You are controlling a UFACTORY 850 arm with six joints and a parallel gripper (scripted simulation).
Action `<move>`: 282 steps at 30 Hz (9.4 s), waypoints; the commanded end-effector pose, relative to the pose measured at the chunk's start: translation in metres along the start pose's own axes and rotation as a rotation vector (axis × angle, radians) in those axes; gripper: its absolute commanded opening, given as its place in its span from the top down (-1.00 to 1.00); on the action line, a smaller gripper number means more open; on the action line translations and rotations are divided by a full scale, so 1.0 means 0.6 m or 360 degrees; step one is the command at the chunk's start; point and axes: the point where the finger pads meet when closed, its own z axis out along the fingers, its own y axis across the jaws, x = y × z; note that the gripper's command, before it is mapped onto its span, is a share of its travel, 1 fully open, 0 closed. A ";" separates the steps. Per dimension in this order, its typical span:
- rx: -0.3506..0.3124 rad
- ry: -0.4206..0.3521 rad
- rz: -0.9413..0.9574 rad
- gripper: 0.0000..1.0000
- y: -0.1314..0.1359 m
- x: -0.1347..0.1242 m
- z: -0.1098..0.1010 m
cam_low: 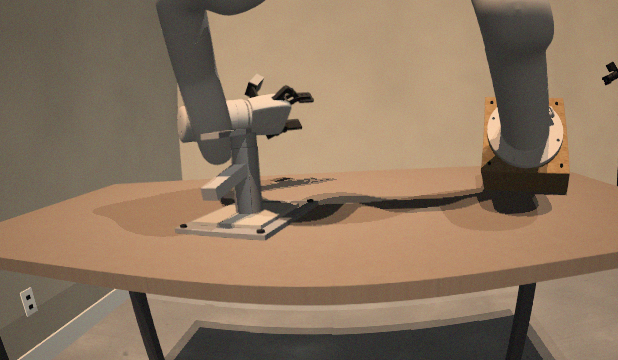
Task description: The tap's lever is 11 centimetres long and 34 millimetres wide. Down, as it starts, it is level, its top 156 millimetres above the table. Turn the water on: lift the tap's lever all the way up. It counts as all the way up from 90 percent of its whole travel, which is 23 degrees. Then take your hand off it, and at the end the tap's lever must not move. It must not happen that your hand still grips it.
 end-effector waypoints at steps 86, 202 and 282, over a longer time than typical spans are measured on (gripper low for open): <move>0.1573 -0.1799 0.0065 -1.00 0.400 -0.263 -0.505; 0.1696 -0.1863 0.0085 -0.47 0.403 -0.286 -0.531; 0.1696 -0.1863 0.0085 -0.47 0.358 -0.335 -0.532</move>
